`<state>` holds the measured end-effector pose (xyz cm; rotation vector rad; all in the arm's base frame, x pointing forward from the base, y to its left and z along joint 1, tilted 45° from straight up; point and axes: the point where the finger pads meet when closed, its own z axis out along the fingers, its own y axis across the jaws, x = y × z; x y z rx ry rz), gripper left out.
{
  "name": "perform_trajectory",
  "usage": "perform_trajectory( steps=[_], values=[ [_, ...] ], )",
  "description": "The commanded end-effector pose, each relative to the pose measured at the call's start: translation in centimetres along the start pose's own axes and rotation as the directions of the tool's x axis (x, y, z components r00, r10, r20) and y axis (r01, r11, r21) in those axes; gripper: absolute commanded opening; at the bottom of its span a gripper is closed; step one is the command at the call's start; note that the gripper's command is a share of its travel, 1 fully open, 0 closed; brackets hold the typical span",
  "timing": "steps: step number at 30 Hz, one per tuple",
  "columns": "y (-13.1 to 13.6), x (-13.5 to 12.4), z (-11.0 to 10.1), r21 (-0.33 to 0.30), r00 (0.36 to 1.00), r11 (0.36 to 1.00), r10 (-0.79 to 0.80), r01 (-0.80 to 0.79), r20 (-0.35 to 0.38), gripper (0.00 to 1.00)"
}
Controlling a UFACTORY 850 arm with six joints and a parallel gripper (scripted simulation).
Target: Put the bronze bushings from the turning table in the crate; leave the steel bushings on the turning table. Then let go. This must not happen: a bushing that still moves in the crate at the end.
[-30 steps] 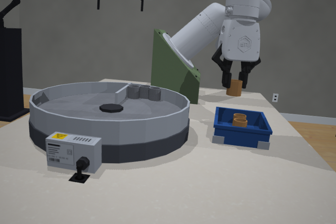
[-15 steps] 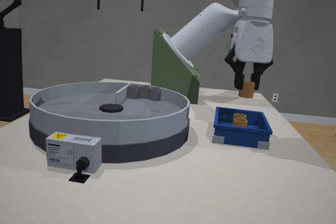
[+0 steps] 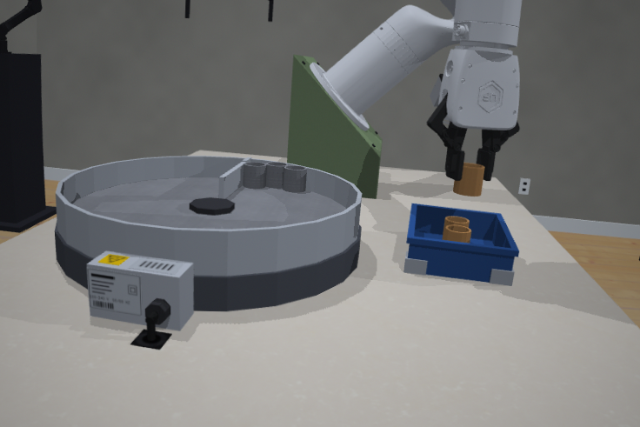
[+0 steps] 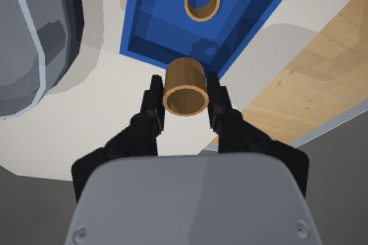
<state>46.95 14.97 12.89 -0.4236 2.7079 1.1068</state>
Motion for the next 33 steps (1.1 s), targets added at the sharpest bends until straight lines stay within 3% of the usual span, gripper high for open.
perform_trajectory(
  steps=[1, 9, 33],
  values=[
    [0.0, -0.1, 2.4, 0.000, 1.000, 1.000, 0.000, 0.000, 0.001, 0.00],
    [0.0, -0.1, 5.5, 0.000, 1.000, 1.000, 0.000, 0.000, 0.001, 0.00],
    [0.0, -0.1, 5.8, 0.000, 1.000, 1.000, 0.000, 0.000, 0.001, 0.00]
  ],
)
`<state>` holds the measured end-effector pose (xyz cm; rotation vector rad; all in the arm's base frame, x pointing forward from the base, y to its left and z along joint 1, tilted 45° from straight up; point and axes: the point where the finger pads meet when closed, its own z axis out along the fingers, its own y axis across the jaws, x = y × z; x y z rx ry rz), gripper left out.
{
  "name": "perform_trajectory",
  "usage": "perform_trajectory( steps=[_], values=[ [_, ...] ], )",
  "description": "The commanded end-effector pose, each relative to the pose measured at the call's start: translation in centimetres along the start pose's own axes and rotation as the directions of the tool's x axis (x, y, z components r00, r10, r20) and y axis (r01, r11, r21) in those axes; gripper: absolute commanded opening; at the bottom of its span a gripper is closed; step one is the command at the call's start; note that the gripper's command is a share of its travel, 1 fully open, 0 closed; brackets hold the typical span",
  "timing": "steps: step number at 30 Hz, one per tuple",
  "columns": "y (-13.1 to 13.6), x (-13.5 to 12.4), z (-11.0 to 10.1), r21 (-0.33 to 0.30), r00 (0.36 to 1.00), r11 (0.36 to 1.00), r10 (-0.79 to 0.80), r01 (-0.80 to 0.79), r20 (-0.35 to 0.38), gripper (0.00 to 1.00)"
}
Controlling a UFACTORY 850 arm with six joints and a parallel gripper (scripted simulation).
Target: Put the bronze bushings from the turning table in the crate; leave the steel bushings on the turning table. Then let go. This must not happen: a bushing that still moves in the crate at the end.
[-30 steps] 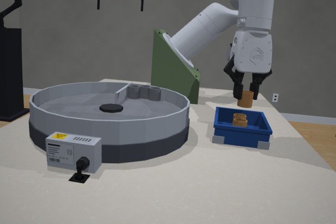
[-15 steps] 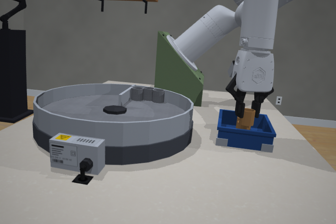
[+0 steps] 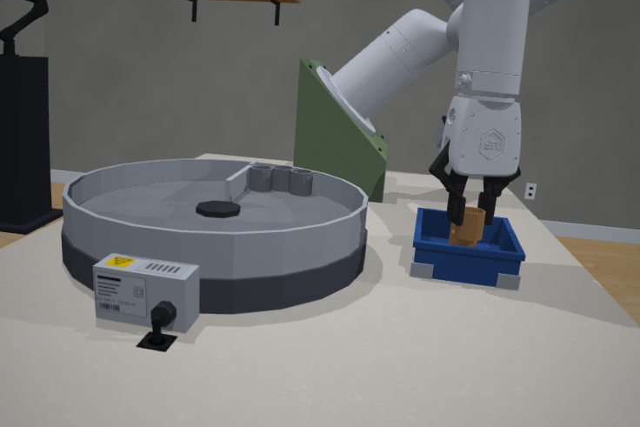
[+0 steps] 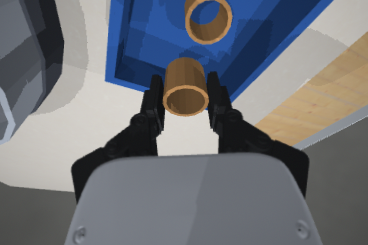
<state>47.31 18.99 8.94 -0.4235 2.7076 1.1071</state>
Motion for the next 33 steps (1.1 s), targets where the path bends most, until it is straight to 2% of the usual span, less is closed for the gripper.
perform_trajectory(
  steps=[1, 24, 33],
  values=[
    [0.0, 0.0, 0.2, 0.000, 1.000, 1.000, 0.000, 0.000, 0.001, 0.00],
    [0.0, 0.0, 3.5, 0.000, 1.000, 1.000, 0.000, 0.000, 0.001, 0.00],
    [0.0, 0.0, 4.0, 0.000, 1.000, 1.000, 0.000, 0.000, 0.001, 0.00]
  ],
)
